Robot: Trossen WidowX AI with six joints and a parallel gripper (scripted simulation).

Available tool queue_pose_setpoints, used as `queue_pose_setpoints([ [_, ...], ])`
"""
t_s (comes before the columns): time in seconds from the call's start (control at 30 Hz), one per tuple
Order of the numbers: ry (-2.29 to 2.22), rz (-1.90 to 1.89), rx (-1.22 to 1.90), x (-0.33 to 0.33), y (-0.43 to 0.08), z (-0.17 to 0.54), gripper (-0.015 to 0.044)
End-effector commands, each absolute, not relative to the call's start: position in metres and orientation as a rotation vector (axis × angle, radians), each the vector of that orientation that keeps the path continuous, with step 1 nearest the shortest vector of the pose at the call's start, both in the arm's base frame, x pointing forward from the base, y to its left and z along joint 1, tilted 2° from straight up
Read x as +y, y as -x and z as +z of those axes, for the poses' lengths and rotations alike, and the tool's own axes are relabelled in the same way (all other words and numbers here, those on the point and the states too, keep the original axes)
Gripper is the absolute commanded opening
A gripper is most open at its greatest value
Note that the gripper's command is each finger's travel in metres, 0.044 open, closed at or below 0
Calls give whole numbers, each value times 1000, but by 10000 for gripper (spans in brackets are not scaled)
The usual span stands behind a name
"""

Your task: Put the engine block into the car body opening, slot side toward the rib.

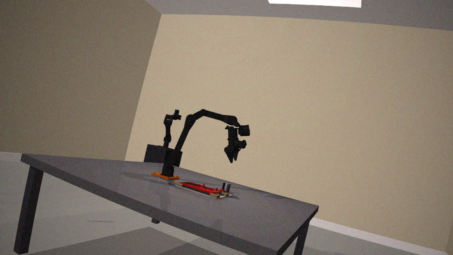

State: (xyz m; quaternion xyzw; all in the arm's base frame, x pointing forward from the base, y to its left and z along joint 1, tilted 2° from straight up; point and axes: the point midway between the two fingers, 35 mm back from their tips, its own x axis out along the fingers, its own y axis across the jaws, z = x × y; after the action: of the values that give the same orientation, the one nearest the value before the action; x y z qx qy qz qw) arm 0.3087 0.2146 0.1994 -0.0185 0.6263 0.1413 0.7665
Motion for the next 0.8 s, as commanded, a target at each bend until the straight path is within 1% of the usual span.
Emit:
queue_pose_setpoints([
  [0.0,1,192,1413,202,-319,183,440],
  [0.4,-141,-161,1555,172,-331,137,440],
  [0.57,-143,-167,1556,171,-331,134,440],
  [0.7,-143,-167,1556,171,-331,103,440],
  [0.77,-143,-167,1556,171,-331,101,440],
])
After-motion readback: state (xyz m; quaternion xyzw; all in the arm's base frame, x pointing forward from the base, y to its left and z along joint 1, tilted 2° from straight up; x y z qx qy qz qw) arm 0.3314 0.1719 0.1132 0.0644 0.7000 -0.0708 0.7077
